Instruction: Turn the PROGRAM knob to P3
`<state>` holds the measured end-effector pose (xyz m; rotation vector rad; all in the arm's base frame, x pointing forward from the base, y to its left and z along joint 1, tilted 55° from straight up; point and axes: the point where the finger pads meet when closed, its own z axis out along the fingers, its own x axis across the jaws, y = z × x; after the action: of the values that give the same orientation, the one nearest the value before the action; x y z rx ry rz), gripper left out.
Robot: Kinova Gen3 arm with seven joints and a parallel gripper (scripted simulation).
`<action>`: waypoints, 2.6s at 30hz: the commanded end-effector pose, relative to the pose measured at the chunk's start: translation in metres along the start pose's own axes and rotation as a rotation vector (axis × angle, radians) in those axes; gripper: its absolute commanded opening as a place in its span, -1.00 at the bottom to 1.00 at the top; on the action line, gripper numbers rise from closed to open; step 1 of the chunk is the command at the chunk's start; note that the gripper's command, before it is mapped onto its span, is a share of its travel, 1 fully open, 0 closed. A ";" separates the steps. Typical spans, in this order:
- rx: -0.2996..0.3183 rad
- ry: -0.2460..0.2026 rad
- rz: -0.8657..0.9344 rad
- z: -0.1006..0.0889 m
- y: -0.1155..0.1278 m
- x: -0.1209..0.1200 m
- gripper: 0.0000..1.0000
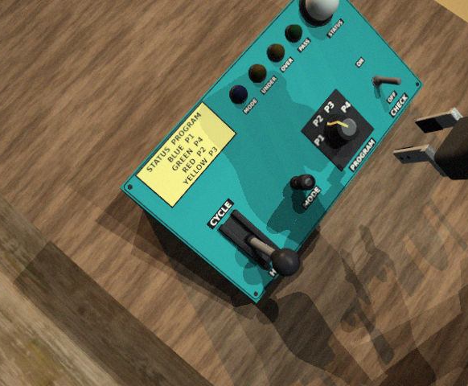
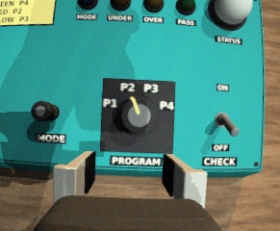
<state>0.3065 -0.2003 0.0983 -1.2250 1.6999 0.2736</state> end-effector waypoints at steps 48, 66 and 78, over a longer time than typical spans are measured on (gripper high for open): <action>0.002 0.002 0.000 -0.001 0.000 0.000 1.00; 0.002 0.002 0.000 -0.001 0.000 0.000 1.00; 0.002 0.002 0.000 -0.001 -0.042 0.011 1.00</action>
<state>0.3361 -0.2292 0.1038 -1.2144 1.7067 0.2654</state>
